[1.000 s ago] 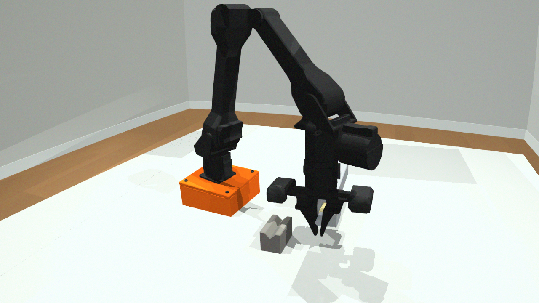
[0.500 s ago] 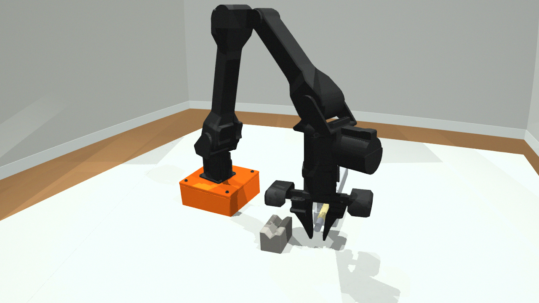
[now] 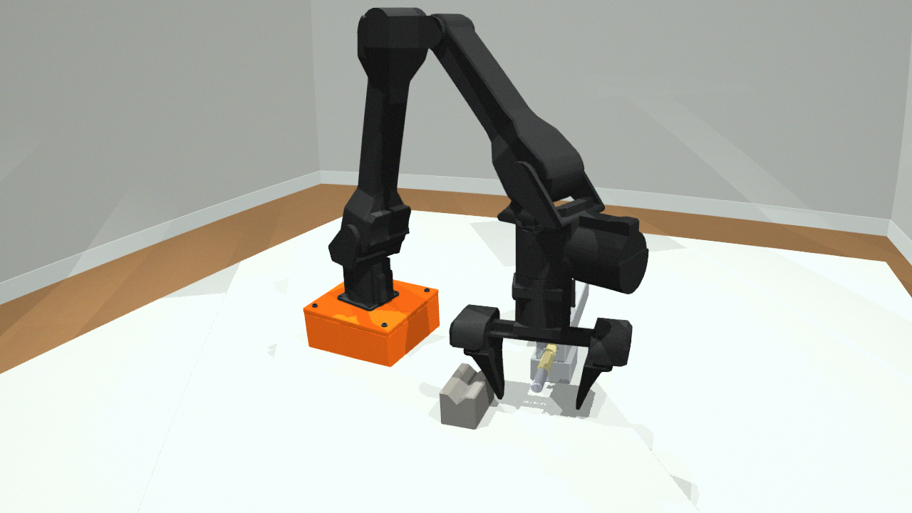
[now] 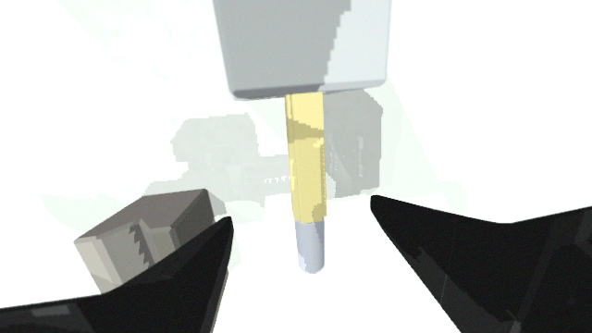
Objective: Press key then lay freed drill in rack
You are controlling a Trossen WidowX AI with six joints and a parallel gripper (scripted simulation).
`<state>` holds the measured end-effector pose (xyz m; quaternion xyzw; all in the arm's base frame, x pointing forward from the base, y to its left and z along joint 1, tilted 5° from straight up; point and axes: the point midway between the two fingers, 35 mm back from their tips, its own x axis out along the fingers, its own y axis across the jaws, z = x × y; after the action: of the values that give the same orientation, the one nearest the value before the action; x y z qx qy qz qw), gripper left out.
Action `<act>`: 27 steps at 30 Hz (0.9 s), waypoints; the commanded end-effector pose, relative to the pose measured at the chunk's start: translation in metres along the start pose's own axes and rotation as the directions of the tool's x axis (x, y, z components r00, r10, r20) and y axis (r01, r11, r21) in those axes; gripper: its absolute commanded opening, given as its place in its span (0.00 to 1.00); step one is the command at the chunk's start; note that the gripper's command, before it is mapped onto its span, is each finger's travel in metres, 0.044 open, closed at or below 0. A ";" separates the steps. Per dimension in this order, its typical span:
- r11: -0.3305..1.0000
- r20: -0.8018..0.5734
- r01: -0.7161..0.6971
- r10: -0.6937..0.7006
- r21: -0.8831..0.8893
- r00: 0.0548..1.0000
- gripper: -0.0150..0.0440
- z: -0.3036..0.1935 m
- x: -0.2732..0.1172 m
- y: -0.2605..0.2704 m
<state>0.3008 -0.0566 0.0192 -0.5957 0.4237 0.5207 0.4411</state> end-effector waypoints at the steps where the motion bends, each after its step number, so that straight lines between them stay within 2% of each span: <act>1: 1.000 0.004 0.000 0.000 0.005 1.000 1.00 0.003 0.001 0.000; 27: 1.000 0.005 0.001 -0.001 0.005 1.000 1.00 0.013 0.004 0.000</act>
<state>0.2998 -0.0460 0.0163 -0.5956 0.4222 0.5211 0.4421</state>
